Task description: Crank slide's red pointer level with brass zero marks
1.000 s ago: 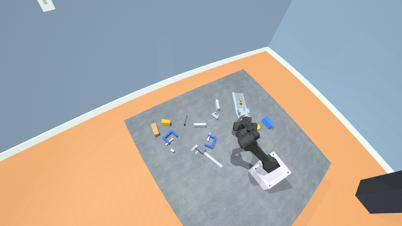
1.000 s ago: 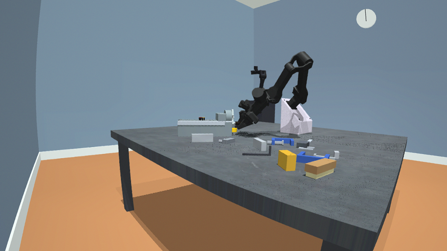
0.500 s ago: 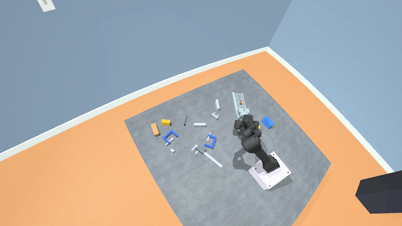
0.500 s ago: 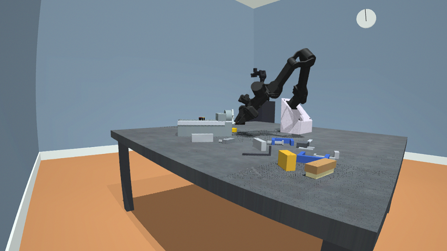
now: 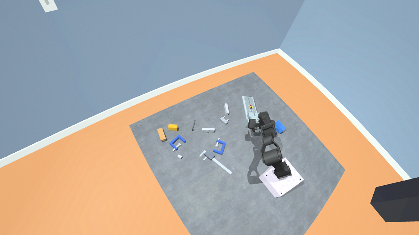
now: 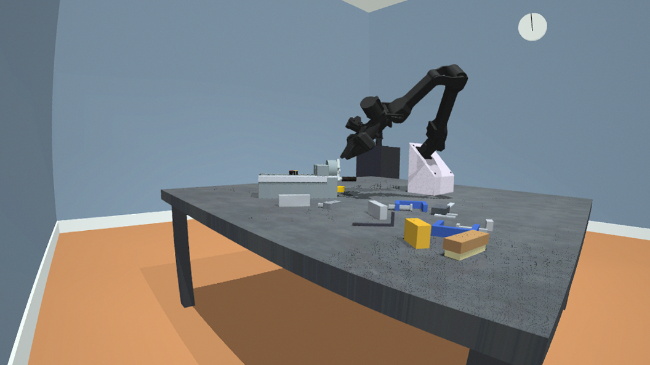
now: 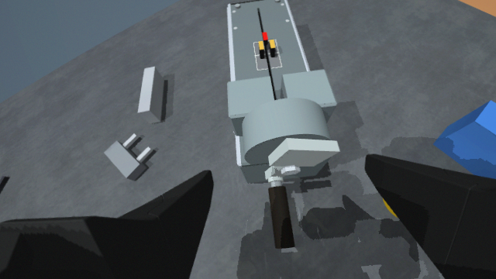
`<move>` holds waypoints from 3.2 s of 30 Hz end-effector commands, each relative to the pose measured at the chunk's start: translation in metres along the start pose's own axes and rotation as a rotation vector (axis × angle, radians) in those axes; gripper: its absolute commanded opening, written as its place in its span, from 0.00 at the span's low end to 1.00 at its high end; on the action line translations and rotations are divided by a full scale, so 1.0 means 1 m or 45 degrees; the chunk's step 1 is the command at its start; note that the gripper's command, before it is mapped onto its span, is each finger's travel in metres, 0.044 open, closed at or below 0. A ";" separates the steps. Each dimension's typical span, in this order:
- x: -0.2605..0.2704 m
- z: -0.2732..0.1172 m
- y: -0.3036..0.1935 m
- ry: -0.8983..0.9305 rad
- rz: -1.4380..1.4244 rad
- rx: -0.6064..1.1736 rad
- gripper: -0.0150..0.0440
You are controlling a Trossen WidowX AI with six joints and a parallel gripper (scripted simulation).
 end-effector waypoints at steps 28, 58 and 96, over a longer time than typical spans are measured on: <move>-0.047 0.016 0.116 0.112 -0.273 0.051 1.00; -0.058 0.074 0.097 0.154 -0.353 0.064 1.00; -0.013 -0.034 0.062 0.041 -0.078 -0.005 1.00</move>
Point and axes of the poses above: the point midway between the two fingers, 35 mm back from their tips, its own z axis out along the fingers, its own x axis across the jaws, y = z × x, the point moved 2 cm from there along -z, back along the fingers, and after that the axes turned 10 degrees about -z, right-handed, at the moved point
